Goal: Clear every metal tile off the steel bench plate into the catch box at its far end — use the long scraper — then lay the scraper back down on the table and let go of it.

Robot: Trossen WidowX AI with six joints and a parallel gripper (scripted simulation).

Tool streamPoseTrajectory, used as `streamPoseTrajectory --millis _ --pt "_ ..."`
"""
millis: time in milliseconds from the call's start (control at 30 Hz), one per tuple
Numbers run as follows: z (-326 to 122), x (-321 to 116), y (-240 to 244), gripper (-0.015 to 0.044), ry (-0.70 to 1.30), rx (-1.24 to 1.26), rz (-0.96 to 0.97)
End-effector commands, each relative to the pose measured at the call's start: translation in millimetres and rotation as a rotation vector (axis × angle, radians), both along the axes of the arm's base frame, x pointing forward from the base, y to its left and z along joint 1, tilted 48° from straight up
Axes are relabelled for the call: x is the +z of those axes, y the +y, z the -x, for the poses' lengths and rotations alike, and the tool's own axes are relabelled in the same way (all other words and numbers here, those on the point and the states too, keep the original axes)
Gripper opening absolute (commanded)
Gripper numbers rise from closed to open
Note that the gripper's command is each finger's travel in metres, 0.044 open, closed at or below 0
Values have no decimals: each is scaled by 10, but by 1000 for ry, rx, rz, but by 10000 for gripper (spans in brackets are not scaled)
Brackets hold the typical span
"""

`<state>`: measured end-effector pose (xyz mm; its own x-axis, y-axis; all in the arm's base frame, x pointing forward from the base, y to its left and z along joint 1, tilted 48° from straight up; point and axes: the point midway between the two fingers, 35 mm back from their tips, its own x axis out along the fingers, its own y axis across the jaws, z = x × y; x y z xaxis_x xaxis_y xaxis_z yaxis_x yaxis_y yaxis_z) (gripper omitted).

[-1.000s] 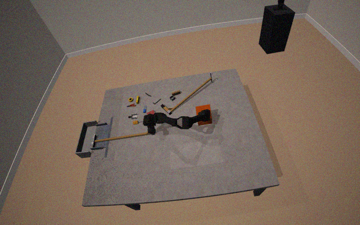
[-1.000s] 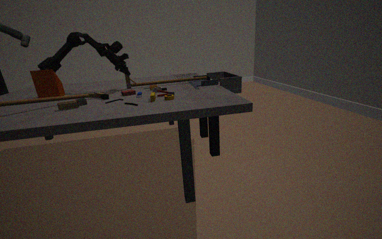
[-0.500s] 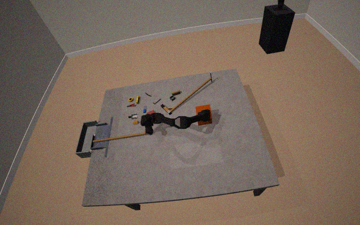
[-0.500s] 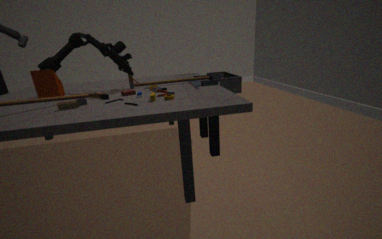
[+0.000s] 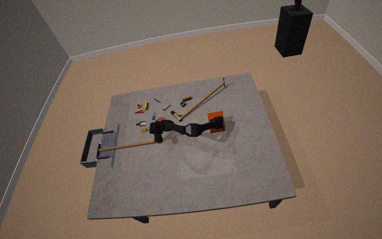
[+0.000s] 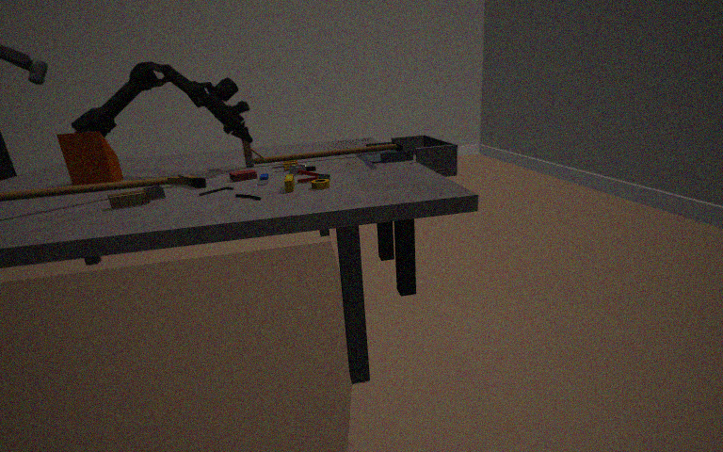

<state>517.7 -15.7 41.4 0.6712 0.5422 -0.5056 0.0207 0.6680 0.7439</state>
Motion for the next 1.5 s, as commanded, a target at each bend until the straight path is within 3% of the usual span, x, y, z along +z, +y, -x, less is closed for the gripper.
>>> streamPoseTrajectory --millis 0,1467 --pt "-4 9 -4 0 -3 -1 1" --pt "514 61 -32 0 -3 -7 3"
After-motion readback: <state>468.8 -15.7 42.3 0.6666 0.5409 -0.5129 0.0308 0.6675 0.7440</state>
